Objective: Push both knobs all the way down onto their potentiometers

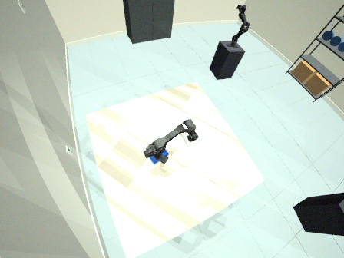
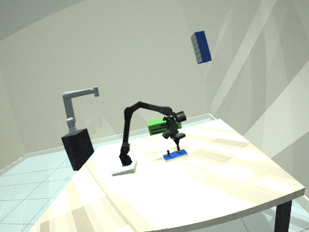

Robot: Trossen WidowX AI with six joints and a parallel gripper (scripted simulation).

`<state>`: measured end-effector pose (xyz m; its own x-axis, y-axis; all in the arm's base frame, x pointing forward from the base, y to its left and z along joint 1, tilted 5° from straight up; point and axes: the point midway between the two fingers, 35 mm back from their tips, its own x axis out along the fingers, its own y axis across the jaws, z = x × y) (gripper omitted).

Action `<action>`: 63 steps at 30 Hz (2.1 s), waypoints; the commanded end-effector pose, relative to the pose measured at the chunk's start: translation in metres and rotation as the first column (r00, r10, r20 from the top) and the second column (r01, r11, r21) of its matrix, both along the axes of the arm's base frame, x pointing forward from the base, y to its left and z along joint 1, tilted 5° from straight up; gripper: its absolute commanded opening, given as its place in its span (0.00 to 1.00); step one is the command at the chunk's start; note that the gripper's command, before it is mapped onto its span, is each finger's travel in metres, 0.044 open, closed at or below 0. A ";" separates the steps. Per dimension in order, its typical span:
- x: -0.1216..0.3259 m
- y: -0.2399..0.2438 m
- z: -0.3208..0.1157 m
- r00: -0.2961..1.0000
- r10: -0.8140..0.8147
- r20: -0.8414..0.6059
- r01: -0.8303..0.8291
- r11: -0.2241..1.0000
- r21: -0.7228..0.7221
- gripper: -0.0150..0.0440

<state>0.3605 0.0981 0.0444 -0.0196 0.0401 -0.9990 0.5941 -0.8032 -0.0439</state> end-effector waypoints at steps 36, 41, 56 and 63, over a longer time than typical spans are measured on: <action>0.002 0.001 -0.027 1.000 -0.002 -0.026 0.002 1.000 -0.011 0.25; 0.002 0.001 -0.028 1.000 -0.002 -0.026 0.002 1.000 -0.011 0.25; 0.004 0.001 -0.013 1.000 -0.002 -0.026 0.002 1.000 -0.011 0.25; 0.005 0.001 -0.002 1.000 -0.002 -0.026 0.002 1.000 -0.011 0.25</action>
<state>0.3627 0.0987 0.0498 -0.0294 0.0369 -0.9989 0.5937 -0.8033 -0.0472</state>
